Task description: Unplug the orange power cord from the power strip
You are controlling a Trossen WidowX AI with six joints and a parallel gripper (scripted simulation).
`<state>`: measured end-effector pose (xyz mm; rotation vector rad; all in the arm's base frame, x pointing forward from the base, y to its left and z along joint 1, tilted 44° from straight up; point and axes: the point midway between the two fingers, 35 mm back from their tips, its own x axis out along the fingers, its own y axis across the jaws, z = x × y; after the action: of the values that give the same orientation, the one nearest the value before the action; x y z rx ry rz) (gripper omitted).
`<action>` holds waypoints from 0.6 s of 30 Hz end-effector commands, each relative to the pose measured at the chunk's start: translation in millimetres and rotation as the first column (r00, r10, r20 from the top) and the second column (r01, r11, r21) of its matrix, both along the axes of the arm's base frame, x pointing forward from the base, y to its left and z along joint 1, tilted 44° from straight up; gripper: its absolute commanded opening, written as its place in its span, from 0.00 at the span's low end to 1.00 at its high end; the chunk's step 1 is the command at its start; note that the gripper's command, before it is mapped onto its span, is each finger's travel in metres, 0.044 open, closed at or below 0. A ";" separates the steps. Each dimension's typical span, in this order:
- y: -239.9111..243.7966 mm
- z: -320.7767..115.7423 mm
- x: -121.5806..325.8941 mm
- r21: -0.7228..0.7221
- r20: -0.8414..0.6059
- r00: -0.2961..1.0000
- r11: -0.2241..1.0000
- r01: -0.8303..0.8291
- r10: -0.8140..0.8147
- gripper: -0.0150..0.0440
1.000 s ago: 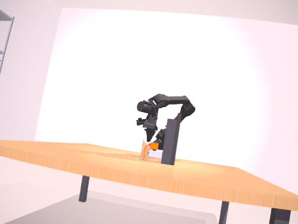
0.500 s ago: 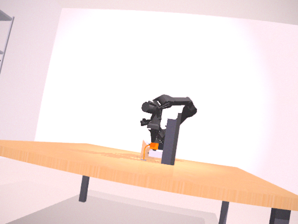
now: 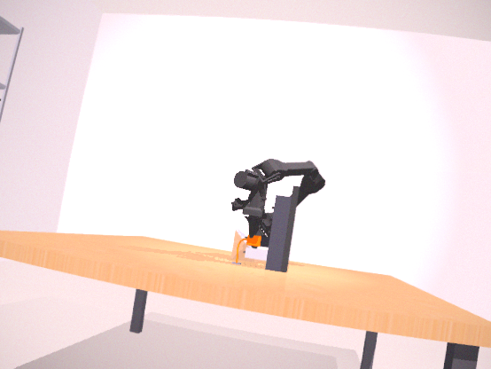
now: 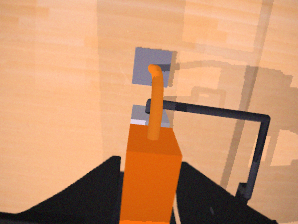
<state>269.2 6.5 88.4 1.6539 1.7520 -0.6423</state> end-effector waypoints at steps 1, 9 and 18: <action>-0.4 0.4 0.2 0.000 0.001 1.000 1.000 0.000 0.000 0.35; -0.4 0.4 0.2 0.000 0.001 1.000 1.000 0.000 0.000 0.26; -7.9 -6.3 2.5 -0.001 0.000 1.000 1.000 0.001 -0.001 0.25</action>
<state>268.9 6.4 86.9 1.6596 1.7638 -0.6386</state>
